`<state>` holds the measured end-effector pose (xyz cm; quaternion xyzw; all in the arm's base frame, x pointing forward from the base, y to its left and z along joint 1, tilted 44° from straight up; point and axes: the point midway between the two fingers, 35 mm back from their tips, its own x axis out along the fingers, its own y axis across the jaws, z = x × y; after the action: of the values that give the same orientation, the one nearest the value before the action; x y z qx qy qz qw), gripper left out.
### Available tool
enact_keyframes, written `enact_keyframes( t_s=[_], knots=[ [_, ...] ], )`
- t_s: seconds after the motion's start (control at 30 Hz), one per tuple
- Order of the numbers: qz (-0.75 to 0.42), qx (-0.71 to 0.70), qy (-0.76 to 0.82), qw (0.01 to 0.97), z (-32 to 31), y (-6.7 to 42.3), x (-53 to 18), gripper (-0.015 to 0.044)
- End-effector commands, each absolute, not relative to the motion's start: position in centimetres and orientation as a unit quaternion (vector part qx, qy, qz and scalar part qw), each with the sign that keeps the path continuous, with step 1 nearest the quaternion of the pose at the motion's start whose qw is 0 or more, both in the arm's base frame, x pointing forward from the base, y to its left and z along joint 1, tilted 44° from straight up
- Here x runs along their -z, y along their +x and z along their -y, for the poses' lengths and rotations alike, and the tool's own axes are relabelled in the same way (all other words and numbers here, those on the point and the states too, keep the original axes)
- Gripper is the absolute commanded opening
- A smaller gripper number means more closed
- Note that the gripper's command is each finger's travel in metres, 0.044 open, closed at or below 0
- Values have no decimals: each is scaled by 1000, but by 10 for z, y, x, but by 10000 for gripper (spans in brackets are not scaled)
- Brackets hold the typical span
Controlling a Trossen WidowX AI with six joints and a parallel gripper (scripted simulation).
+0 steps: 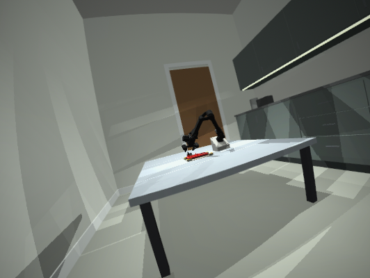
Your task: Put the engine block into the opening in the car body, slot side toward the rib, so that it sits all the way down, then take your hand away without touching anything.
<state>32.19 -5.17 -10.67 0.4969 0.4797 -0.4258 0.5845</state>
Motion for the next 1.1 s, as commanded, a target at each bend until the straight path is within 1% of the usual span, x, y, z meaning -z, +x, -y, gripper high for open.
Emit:
enact_keyframes(
  t_s=[0.0, 0.47, 1.07],
  knots=[
    [-486, 448, 528, 533, 55, 323, 112, 440],
    [-481, 515, 616, 353, 70, 326, 113, 440],
    [-435, 586, 678, 82, 88, 328, 99, 440]
  ],
)
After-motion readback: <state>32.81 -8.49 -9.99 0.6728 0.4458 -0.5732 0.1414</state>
